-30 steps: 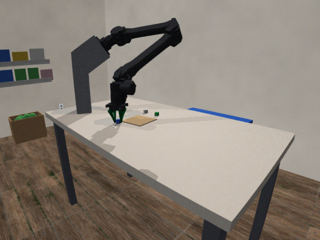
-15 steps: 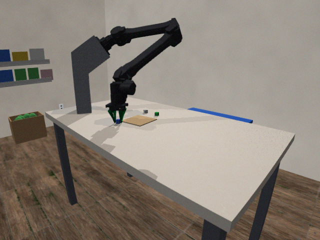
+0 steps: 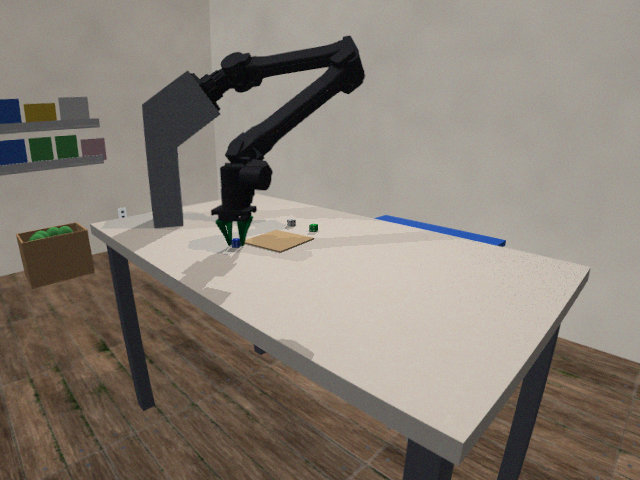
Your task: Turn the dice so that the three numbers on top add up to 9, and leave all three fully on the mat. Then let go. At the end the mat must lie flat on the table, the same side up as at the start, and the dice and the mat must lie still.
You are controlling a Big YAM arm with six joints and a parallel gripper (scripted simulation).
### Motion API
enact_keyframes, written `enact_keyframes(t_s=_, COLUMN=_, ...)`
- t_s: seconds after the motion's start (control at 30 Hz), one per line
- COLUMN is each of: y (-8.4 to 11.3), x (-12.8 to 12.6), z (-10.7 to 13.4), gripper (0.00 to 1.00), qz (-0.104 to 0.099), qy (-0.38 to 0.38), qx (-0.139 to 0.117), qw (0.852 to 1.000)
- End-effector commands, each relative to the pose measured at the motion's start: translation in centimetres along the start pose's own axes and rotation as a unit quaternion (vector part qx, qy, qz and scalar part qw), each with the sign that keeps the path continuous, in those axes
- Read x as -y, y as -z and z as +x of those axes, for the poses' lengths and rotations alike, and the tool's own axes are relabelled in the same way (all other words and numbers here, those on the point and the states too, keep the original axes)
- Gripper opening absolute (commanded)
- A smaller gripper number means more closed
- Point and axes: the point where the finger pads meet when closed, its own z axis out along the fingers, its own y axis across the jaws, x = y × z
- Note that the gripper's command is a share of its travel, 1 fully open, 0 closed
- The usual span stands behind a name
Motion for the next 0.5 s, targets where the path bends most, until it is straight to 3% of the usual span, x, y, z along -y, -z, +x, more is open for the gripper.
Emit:
enact_keyframes(t_s=0.0, y=-0.17, x=-0.35, z=-0.22, gripper=0.34, qz=-0.002, qy=-0.004, qx=0.001, qw=1.0)
enact_keyframes(t_s=0.2, y=-0.17, x=-0.35, z=-0.22, gripper=0.34, qz=-0.002, qy=-0.004, qx=0.001, qw=1.0)
enact_keyframes(t_s=0.23, y=-0.17, x=-0.35, z=-0.22, gripper=0.15, qz=-0.002, qy=-0.004, qx=0.001, qw=1.0)
enact_keyframes(t_s=0.47, y=-0.17, x=-0.35, z=-0.22, gripper=0.15, qz=-0.002, qy=-0.003, qx=0.001, qw=1.0)
